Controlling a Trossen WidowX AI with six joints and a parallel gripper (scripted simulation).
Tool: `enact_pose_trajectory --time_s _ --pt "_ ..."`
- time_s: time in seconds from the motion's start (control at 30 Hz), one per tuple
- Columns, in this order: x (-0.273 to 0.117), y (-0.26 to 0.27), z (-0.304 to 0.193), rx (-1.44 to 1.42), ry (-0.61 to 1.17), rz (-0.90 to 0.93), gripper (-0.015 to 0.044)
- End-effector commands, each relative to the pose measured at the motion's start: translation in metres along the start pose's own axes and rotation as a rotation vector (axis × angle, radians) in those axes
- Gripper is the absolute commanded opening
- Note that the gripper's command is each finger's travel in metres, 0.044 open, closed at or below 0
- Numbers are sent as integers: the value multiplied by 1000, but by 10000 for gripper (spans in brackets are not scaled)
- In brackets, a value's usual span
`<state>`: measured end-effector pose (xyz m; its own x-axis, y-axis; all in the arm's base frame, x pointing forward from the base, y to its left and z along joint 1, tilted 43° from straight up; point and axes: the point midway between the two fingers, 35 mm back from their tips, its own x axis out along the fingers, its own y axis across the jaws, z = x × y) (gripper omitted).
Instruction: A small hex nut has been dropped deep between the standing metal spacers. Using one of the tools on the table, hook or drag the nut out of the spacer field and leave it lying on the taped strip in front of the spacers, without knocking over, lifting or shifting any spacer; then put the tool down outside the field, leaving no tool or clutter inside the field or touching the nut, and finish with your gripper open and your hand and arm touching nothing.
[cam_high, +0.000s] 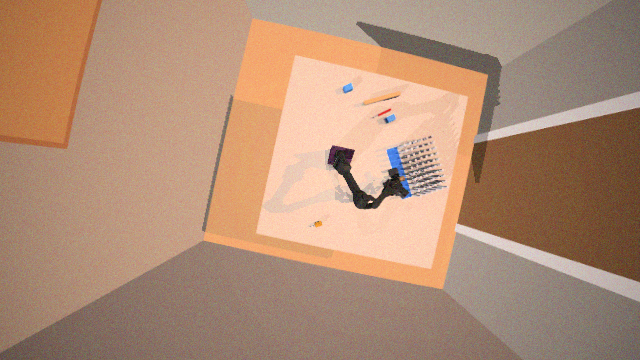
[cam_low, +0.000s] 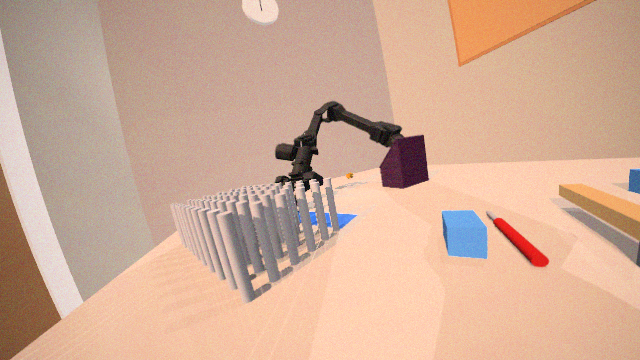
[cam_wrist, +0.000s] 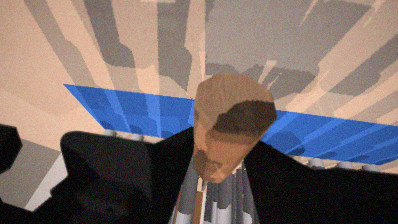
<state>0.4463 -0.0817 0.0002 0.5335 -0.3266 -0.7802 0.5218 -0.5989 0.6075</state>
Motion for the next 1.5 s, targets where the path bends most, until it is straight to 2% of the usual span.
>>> enact_pose_trajectory --time_s 0.0,0.7,1.47 --pt "4 0 2 -2 3 -1 0" --pt "14 -3 7 -8 1 -6 0" --pt "5 0 17 -5 1 -3 0"
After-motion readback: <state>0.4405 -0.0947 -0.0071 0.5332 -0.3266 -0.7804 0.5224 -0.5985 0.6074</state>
